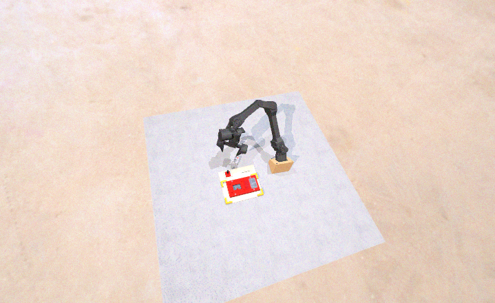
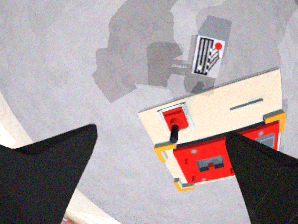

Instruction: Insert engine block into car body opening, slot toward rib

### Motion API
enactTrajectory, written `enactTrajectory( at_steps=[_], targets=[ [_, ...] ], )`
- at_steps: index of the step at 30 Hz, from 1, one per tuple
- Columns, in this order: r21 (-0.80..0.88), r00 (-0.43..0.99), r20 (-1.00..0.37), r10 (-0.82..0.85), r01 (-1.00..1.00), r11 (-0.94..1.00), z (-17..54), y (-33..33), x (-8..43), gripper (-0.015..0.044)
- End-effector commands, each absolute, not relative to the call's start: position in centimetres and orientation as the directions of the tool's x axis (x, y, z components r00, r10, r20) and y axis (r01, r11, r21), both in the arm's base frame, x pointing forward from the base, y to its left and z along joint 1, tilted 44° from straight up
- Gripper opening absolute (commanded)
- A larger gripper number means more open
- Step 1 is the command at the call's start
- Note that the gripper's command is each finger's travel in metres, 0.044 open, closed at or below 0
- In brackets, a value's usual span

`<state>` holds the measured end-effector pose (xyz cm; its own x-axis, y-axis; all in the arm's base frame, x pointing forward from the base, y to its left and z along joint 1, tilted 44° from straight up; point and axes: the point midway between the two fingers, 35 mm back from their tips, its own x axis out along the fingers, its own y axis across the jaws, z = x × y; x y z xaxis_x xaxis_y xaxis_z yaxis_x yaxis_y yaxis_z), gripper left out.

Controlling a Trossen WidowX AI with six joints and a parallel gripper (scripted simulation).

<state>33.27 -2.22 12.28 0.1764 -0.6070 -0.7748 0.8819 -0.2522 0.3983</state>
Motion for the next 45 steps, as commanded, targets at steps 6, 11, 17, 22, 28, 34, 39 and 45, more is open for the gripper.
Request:
enactTrajectory(
  at_steps=[6, 11, 17, 22, 28, 34, 39, 45],
  targets=[
    [0.328, -0.046, -0.717, -0.696, 0.859, -0.394, 9.5, -6.3, 28.9, 0.0440],
    [0.328, -0.046, -0.717, -0.696, 0.859, -0.394, 9.4, -6.3, 28.9, 0.0440],
    [0.328, -0.046, -0.716, -0.697, 0.859, -0.394, 6.6, -8.4, 28.8, 0.0440],
    [0.328, -0.046, -0.716, -0.697, 0.859, -0.394, 6.5, -8.5, 28.8, 0.0440],
    [0.329, -0.046, -0.716, -0.697, 0.859, -0.394, 5.7, -9.6, 28.4, 0.0440],
    [0.329, -0.046, -0.716, -0.697, 0.859, -0.394, 5.1, -10.1, 28.5, 0.0440],
    [0.329, -0.045, -0.715, -0.697, 0.859, -0.393, 4.6, -10.6, 28.4, 0.0440],
    [0.329, -0.046, -0.715, -0.698, 0.859, -0.393, 3.9, -11.3, 28.4, 0.0440]
  ],
)
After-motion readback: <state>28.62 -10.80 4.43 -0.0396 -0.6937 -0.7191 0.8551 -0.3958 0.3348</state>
